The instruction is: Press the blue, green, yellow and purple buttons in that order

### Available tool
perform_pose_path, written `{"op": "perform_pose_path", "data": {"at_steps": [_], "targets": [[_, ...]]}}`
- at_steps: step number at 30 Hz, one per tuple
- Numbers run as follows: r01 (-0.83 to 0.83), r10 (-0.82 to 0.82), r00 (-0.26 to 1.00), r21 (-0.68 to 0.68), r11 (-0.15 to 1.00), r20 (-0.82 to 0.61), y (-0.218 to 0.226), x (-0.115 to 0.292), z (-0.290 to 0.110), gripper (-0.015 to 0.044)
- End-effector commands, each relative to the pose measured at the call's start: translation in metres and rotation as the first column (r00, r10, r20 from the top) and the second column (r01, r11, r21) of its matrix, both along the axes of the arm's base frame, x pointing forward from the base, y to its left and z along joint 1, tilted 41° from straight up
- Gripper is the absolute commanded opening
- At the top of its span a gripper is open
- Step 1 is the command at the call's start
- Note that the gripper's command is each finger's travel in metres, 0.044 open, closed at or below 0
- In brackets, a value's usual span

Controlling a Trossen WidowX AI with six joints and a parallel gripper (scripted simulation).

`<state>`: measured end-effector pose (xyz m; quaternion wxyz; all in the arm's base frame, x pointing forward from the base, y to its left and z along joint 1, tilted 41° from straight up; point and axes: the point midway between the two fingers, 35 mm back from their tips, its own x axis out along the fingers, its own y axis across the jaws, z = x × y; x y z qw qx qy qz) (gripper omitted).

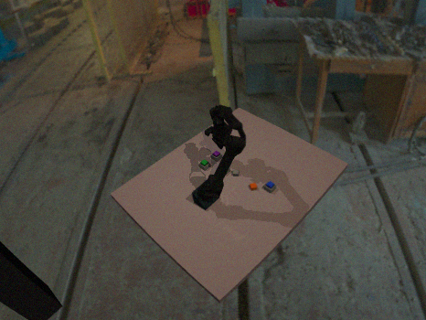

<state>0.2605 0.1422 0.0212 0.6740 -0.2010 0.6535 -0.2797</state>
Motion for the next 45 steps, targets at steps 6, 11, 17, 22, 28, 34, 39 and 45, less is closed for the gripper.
{"op": "perform_pose_path", "data": {"at_steps": [6, 11, 17, 22, 28, 34, 39, 45], "targets": [[0.001, -0.001, 1.0, 0.002, 1.0, -0.002, 0.05, 0.034, -0.049, 0.002], [0.001, -0.001, 1.0, 0.002, 1.0, -0.001, 0.039, 0.035, -0.063, 0.002], [0.001, -0.001, 1.0, 0.0, 1.0, 0.0, 0.01, 0.034, -0.096, 0.002], [0.001, -0.001, 1.0, 0.0, 1.0, 0.0, 0.008, 0.034, -0.099, 0.002], [0.001, -0.001, 1.0, 0.0, 1.0, 0.0, 0.001, 0.034, -0.107, 0.002], [0.001, -0.001, 1.0, -0.001, 1.0, 0.0, -0.005, 0.034, -0.114, 0.002], [0.001, -0.001, 1.0, -0.001, 1.0, 0.0, -0.011, 0.034, -0.12, 0.002], [0.001, -0.001, 1.0, -0.001, 1.0, 0.0, -0.012, 0.033, -0.122, 0.002]]}}
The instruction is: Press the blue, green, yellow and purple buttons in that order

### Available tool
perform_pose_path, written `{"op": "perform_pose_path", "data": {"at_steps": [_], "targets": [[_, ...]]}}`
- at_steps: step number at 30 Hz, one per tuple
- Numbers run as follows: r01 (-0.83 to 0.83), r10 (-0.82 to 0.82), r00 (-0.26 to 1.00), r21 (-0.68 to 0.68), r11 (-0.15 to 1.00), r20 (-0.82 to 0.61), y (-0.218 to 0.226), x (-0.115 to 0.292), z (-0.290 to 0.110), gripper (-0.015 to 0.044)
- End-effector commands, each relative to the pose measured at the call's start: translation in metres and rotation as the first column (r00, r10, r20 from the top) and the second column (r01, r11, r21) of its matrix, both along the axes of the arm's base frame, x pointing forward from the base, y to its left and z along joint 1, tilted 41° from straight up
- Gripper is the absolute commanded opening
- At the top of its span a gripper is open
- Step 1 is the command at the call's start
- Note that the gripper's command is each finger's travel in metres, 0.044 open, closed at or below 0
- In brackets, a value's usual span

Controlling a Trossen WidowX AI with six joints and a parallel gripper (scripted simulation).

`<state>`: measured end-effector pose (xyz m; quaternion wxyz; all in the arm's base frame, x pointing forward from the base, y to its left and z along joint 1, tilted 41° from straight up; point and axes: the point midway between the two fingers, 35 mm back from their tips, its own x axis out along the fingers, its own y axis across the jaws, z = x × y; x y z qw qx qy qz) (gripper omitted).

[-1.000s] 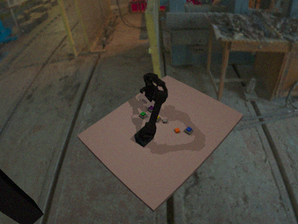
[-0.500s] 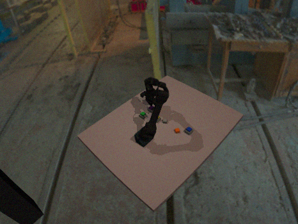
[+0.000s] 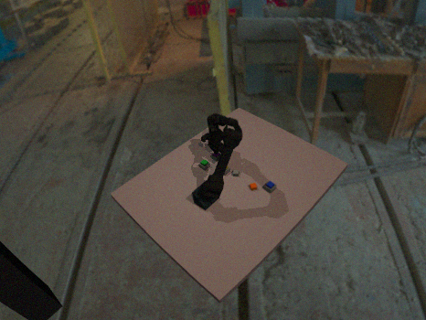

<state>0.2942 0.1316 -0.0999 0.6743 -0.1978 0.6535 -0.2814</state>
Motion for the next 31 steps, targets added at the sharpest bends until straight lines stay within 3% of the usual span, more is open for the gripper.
{"op": "perform_pose_path", "data": {"at_steps": [1, 13, 21, 26, 30, 31], "targets": [[-0.005, 0.005, 1.0, -0.004, 1.0, -0.003, -0.002, 0.0, -0.001, 0.002], [-0.005, 0.005, 1.0, -0.004, 1.0, -0.003, -0.002, 0.0, -0.001, 0.002], [-0.005, 0.005, 1.0, -0.002, 1.0, -0.003, 0.021, 0.0, 0.025, 0.002], [-0.005, 0.005, 1.0, 0.001, 1.0, -0.007, 0.067, -0.026, 0.063, 0.0151], [-0.005, 0.005, 1.0, 0.001, 1.0, -0.007, 0.069, -0.028, 0.066, 0.0256], [-0.005, 0.005, 1.0, 0.001, 1.0, -0.007, 0.069, -0.028, 0.066, 0.0256]]}}
